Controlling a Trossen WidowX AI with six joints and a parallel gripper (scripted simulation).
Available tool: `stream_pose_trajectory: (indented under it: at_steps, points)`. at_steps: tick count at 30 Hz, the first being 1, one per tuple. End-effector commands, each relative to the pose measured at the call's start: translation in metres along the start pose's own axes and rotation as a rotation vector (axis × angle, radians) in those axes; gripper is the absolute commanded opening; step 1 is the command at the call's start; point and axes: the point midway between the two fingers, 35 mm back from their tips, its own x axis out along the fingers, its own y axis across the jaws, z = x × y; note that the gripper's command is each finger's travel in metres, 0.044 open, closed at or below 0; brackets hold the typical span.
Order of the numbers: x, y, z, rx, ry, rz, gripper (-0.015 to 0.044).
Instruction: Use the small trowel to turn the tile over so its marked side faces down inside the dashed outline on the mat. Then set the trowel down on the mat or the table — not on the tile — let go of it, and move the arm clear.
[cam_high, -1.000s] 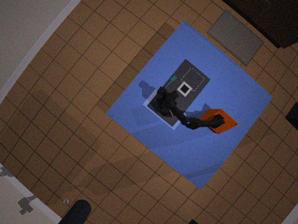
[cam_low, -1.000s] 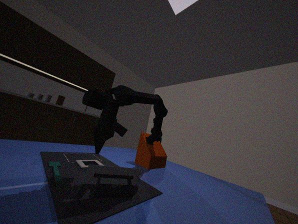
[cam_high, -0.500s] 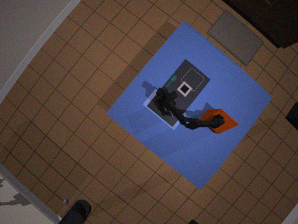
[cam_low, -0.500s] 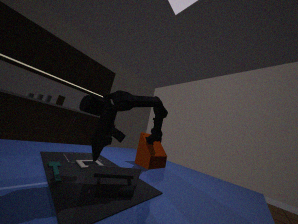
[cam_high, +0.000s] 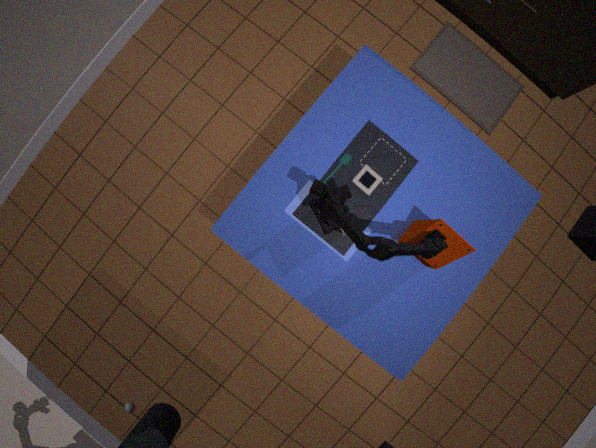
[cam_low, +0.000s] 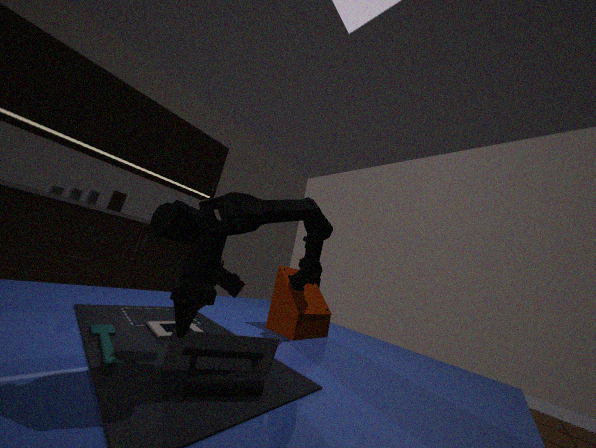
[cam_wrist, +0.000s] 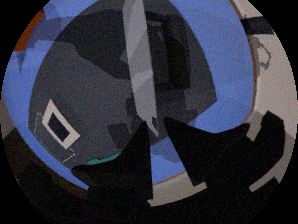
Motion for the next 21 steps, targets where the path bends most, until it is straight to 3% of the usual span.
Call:
stream_pose_trajectory:
  at_steps: [1, 21]
  points:
    - [0.006, 0.003, 0.002, 0.011, -0.01, 0.005, 0.01]
    - [0.004, 0.03, 0.002, 0.012, -0.011, 0.007, 0.01]
